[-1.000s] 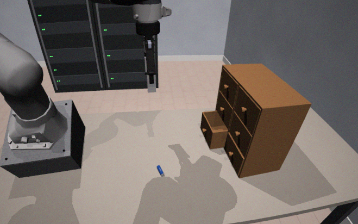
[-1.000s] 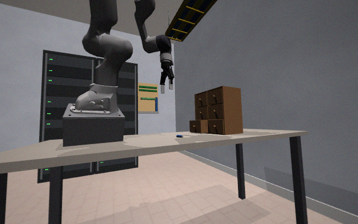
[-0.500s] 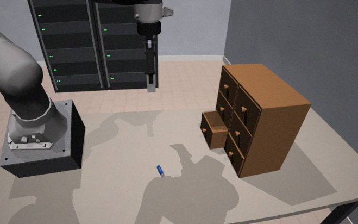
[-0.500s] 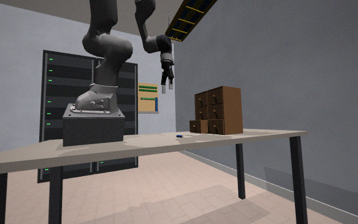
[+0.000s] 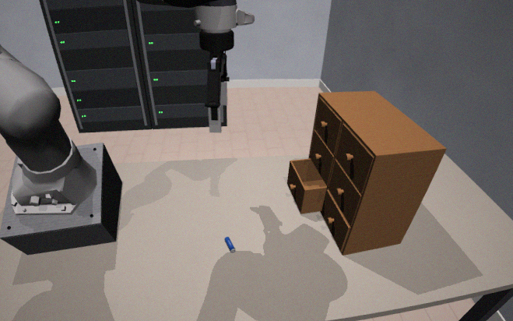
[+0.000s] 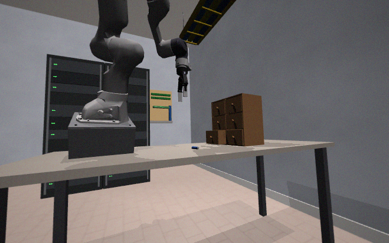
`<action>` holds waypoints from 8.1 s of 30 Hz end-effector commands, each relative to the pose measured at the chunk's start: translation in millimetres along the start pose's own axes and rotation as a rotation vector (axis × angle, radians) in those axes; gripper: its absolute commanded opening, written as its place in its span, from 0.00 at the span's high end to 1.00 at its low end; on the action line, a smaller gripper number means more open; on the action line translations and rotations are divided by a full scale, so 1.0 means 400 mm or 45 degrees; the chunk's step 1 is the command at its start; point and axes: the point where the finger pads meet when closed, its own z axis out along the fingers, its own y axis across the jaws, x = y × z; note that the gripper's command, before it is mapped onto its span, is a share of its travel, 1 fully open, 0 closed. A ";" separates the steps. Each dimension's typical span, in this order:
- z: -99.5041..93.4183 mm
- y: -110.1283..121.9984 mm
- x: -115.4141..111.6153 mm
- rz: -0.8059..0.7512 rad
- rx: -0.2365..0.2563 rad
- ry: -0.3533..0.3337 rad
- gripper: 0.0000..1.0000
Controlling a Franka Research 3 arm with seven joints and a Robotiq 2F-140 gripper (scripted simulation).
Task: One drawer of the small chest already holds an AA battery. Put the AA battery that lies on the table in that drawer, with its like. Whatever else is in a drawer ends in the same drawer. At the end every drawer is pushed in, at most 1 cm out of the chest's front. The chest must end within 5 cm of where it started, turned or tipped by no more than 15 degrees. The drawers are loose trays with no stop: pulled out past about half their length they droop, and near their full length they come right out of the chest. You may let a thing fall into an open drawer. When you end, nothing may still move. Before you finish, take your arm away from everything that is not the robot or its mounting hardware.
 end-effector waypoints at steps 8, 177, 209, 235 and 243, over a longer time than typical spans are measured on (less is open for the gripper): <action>-0.001 -0.006 0.018 0.288 0.003 0.006 0.00; 0.053 -0.054 0.356 3.891 -0.024 -0.065 0.00; 0.246 -0.095 0.546 4.420 -0.156 -0.316 0.00; 0.246 -0.095 0.546 4.420 -0.156 -0.316 0.00; 0.246 -0.095 0.546 4.420 -0.156 -0.316 0.00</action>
